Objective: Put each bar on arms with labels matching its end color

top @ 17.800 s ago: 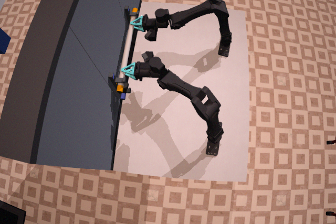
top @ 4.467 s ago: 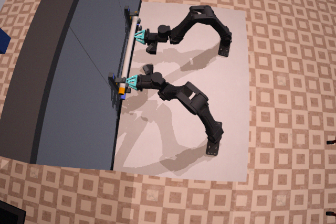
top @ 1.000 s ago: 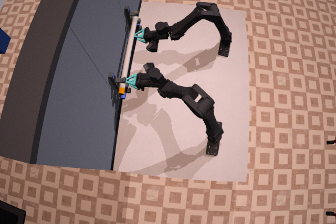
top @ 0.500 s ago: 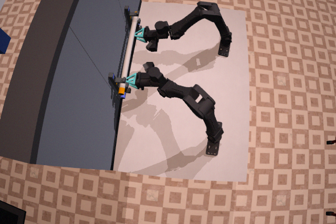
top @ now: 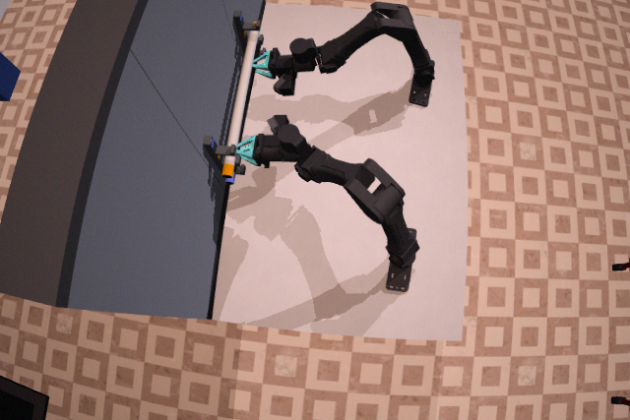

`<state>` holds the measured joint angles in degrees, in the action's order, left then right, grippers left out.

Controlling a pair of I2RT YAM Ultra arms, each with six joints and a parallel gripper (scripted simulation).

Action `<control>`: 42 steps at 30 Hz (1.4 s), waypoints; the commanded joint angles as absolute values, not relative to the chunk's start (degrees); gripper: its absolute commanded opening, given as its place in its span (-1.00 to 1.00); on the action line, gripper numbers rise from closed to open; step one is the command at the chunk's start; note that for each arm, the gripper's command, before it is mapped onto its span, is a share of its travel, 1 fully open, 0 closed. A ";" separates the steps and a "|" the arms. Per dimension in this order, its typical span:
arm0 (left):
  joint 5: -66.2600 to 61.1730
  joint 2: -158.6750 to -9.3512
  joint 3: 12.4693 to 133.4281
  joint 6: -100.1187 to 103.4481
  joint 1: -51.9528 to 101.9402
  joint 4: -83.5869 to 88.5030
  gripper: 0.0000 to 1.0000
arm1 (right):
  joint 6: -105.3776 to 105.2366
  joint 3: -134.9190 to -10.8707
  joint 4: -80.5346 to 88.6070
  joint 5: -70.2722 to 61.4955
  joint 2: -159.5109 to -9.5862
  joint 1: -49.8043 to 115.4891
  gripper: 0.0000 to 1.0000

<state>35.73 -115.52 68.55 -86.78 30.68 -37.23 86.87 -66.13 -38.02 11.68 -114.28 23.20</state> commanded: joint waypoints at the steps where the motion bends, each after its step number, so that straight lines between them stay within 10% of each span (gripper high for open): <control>1: 36.80 -112.05 71.29 -90.19 30.57 -41.02 -1.00 | 88.90 -69.41 -41.17 12.40 -110.69 22.89 -1.00; 42: 39.12 -109.36 65.61 -90.31 32.77 -43.77 -1.00 | 88.70 -62.80 -44.38 13.17 -107.39 23.72 -1.00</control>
<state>37.50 -112.84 65.28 -86.78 32.14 -37.65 86.63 -62.41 -38.57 11.66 -111.31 23.59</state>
